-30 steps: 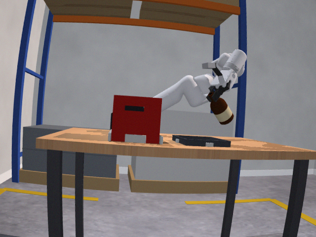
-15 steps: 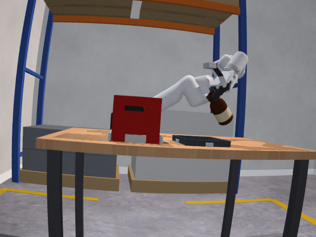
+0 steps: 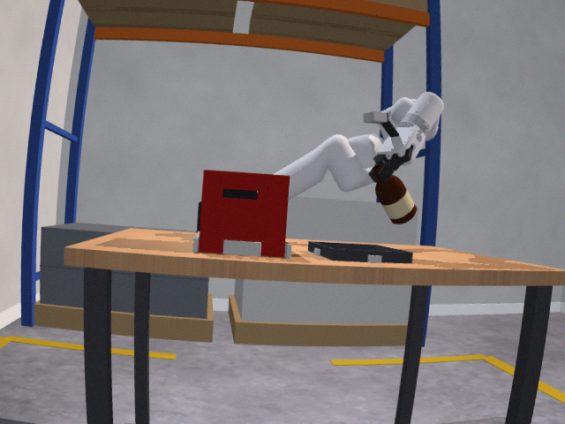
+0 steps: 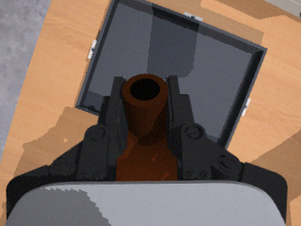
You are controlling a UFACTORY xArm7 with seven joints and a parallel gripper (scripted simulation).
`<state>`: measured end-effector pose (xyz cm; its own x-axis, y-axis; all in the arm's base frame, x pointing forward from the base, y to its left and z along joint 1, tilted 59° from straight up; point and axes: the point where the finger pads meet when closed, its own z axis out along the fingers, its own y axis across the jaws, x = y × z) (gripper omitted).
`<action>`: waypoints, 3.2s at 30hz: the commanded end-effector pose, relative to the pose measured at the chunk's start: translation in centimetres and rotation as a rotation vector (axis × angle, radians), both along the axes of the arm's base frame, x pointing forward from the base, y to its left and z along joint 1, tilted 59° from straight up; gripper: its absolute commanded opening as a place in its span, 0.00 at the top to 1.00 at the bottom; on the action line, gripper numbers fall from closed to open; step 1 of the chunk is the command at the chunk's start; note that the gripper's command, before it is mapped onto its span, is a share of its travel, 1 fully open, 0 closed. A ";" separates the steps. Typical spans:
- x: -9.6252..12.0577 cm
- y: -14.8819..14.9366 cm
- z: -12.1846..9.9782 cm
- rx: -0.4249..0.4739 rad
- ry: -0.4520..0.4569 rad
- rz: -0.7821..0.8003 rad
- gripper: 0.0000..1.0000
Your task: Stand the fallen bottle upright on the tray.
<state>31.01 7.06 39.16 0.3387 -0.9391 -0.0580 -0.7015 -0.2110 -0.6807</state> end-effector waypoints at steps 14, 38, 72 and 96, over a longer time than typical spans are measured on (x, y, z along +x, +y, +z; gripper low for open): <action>0.0 0.0 0.2 -0.028 -0.010 -0.029 1.00; -0.1 0.0 0.2 -0.113 -0.037 -0.113 1.00; -0.1 0.0 0.2 -0.135 -0.043 -0.134 1.00; -0.2 0.1 0.3 -0.230 -0.072 -0.227 1.00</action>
<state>30.81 7.19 39.38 0.1253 -0.9768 0.1735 -0.7010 -0.2109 -0.6812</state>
